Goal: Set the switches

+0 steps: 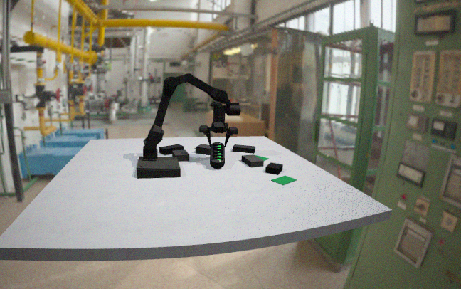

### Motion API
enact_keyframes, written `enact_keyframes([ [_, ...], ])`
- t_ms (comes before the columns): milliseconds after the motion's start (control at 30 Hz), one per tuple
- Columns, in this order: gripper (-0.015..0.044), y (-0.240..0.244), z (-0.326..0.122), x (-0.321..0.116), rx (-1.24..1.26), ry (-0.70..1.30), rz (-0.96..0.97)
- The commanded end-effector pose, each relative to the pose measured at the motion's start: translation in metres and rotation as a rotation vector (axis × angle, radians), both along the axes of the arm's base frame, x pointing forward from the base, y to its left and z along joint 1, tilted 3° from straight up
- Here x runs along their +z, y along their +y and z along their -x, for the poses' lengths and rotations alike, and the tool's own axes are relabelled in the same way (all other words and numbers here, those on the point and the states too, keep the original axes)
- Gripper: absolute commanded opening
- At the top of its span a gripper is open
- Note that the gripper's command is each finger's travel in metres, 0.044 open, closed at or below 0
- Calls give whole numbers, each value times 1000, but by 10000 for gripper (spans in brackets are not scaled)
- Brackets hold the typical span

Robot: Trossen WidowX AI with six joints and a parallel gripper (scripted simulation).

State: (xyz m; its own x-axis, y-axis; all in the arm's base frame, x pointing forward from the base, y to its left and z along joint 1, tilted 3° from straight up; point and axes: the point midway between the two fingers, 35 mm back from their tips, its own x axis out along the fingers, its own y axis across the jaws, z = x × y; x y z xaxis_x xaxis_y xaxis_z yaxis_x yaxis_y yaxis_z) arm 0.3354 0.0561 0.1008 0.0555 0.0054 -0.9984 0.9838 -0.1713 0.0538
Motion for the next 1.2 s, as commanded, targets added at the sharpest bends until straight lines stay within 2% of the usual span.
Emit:
enact_keyframes([
  [0, 336, -5, 1, 7, -1, -12, -7],
  [1167, 336, -29, 6, 22, 4, -24, -77],
])
